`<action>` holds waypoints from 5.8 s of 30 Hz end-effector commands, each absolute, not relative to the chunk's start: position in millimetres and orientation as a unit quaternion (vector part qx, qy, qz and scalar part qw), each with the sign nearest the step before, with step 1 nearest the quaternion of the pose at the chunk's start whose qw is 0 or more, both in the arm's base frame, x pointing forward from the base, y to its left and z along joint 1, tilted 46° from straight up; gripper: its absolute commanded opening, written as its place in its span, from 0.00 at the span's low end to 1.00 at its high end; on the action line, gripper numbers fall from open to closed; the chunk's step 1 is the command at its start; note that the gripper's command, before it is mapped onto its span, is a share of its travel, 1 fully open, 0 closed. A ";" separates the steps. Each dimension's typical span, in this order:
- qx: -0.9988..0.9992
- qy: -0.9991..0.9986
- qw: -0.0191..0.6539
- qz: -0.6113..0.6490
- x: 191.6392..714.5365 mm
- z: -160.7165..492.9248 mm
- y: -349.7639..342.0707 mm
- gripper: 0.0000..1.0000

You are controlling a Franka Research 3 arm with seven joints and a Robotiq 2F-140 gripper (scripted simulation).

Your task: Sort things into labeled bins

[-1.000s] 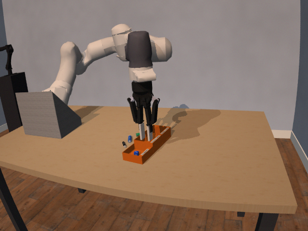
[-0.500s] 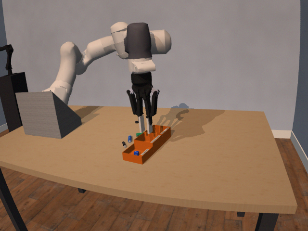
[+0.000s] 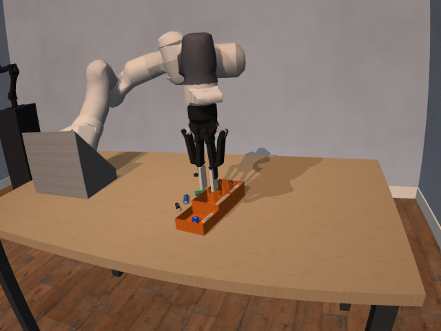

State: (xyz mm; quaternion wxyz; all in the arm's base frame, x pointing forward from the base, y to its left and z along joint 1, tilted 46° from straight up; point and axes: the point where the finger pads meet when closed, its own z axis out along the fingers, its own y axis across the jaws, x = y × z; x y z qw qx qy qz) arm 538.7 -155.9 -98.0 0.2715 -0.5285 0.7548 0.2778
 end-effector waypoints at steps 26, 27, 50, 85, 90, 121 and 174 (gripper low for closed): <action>-0.527 0.756 0.269 0.280 538.1 -97.2 -155.9 0.18; -0.527 0.756 0.269 0.280 538.1 -97.2 -155.9 0.18; -0.546 0.742 0.276 0.273 533.7 -91.2 -149.3 0.19; -0.744 0.515 0.368 0.216 436.3 71.7 25.9 0.19; -0.768 0.472 0.381 0.204 424.9 89.6 45.3 0.19; -0.871 0.289 0.389 0.085 426.6 86.1 41.6 0.19; -0.907 0.163 0.388 0.008 427.2 89.0 44.4 0.19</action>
